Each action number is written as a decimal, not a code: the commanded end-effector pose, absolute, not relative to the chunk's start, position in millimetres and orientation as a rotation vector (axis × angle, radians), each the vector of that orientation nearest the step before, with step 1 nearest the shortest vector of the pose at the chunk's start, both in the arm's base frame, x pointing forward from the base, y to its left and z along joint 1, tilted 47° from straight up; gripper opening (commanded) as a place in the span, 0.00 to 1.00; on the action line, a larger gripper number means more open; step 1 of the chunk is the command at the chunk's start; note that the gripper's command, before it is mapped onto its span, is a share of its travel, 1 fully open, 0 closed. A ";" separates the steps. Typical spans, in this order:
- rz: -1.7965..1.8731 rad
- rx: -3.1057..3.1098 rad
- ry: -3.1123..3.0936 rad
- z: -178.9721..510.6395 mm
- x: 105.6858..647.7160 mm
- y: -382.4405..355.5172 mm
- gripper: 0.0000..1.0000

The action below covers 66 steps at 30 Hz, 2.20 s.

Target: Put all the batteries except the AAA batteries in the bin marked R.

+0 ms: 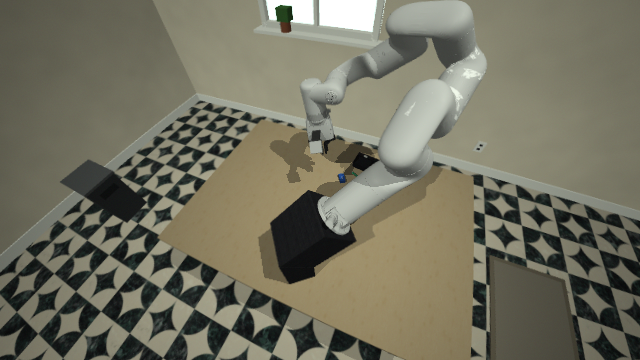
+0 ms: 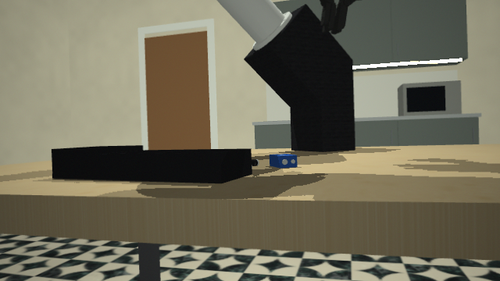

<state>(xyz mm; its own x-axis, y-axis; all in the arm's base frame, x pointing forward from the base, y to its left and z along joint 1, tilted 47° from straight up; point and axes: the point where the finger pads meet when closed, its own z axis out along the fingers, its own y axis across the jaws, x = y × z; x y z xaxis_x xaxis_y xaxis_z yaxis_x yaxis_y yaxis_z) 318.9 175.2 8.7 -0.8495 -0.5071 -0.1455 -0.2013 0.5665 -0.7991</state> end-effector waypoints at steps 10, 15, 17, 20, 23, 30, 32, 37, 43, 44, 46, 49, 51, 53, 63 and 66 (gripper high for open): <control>-0.975 -0.093 2.427 24.2 329.5 165.5 0.07; -0.897 0.082 2.402 27.7 331.7 162.8 0.07; -0.867 0.151 2.392 31.2 333.9 160.0 0.07; -0.820 0.254 2.371 34.7 336.1 157.1 0.07; -0.773 0.351 2.346 38.1 338.1 154.2 0.07; -0.674 0.556 2.286 45.0 342.0 148.2 0.07; -0.642 0.620 2.263 45.0 342.0 148.2 0.07; -0.561 0.777 2.201 51.8 345.6 142.0 0.07; -0.477 0.933 2.128 55.1 347.3 138.8 0.07; -0.462 0.963 2.113 58.4 348.9 135.5 0.07; -0.428 1.023 2.080 58.4 348.9 135.5 0.07; -0.380 1.109 2.031 61.8 350.5 132.3 0.07; -0.348 1.164 1.997 65.0 351.9 129.0 0.07; -0.315 1.220 1.961 65.0 351.9 129.0 0.07; -0.165 1.464 1.781 74.7 355.8 118.8 0.07; -0.117 1.539 1.717 77.8 357.0 115.3 0.07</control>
<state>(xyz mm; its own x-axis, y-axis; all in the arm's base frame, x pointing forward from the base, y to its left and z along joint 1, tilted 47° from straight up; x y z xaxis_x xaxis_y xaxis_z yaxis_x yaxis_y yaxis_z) 354.9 119.2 72.8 -0.0377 0.7494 -0.6611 0.8747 0.3447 0.3408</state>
